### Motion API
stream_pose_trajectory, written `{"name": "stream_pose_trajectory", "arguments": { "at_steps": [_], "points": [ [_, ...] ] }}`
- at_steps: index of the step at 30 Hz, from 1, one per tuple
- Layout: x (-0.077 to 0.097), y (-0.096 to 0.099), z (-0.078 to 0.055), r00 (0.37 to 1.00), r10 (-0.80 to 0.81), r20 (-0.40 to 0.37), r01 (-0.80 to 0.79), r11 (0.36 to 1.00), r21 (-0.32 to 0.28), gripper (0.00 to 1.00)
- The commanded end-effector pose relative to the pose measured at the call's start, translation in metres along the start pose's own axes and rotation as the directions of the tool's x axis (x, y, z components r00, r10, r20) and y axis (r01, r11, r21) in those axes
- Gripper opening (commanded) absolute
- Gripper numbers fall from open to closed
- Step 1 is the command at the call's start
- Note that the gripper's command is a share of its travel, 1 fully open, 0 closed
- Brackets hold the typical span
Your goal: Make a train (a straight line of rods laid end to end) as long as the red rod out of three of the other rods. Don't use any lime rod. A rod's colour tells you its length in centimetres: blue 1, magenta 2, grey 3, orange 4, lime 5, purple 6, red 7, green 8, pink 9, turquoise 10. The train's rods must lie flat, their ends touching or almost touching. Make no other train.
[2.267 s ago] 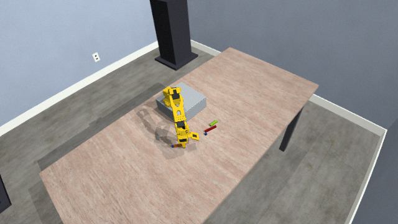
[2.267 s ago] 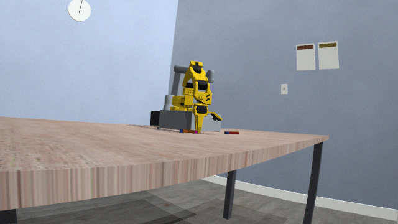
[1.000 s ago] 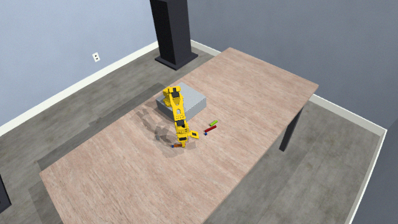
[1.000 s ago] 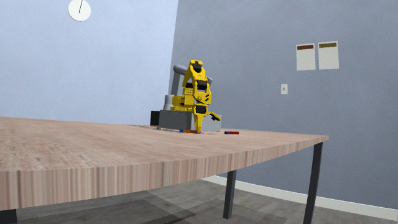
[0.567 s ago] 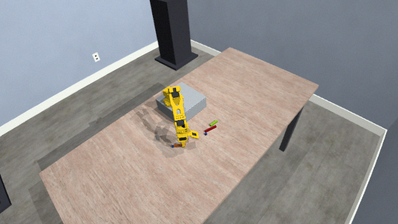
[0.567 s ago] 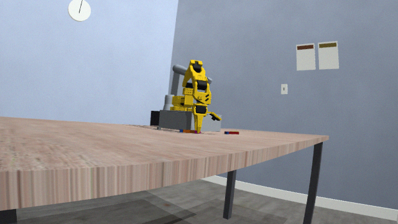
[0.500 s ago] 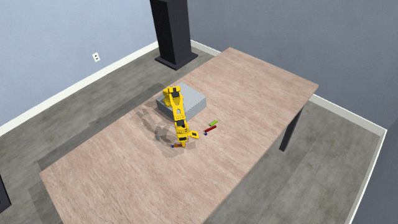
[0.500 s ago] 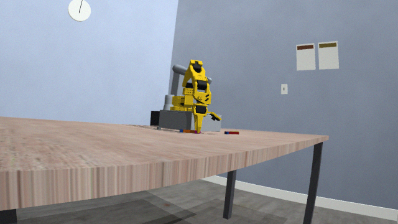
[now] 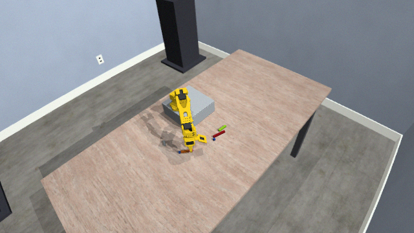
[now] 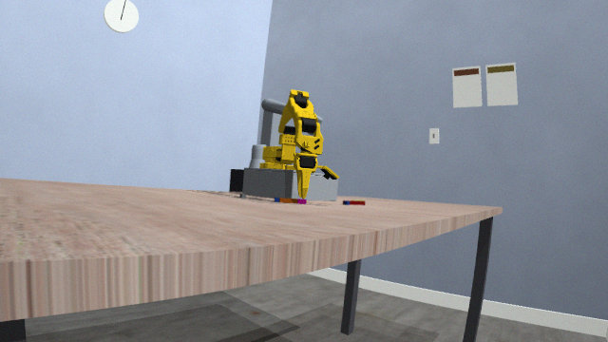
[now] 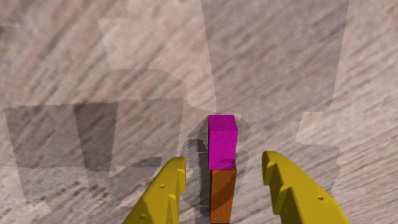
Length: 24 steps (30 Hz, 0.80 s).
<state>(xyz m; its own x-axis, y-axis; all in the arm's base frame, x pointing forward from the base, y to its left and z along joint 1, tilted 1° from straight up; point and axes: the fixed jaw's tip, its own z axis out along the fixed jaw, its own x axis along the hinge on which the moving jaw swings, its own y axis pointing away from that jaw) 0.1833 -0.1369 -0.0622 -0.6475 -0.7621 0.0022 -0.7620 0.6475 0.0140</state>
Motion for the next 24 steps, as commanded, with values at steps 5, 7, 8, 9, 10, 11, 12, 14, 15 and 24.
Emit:
{"name": "stream_pose_trajectory", "arguments": {
  "at_steps": [5,7,8,9,10,11,12,14,15,24],
  "points": [
    [0.0021,0.0019,-0.0079,1.000,0.003,0.001,-0.003,1.000,-0.004,0.17],
    [0.0022,0.0020,-0.0089,1.000,0.003,0.001,-0.003,1.000,-0.004,0.17],
    [0.0022,0.0020,-0.0093,1.000,0.003,0.001,-0.003,1.000,-0.004,0.17],
    [0.0022,0.0020,-0.0095,1.000,0.003,0.001,-0.003,1.000,-0.004,0.17],
    [0.0022,0.0020,-0.0096,1.000,0.003,0.001,-0.003,1.000,-0.004,0.17],
    [0.0022,0.0020,-0.0096,1.000,0.003,0.001,-0.003,1.000,-0.004,0.17],
    [0.0022,0.0020,-0.0096,1.000,0.003,0.001,-0.003,1.000,-0.004,0.17],
    [0.0022,0.0020,-0.0097,1.000,0.003,0.001,-0.003,1.000,-0.004,0.17],
    [0.0022,0.0020,-0.0099,1.000,0.003,0.001,-0.003,1.000,-0.004,0.17],
    [0.0022,0.0016,-0.0159,1.000,0.003,0.001,-0.003,1.000,-0.004,0.17]
  ]
}}
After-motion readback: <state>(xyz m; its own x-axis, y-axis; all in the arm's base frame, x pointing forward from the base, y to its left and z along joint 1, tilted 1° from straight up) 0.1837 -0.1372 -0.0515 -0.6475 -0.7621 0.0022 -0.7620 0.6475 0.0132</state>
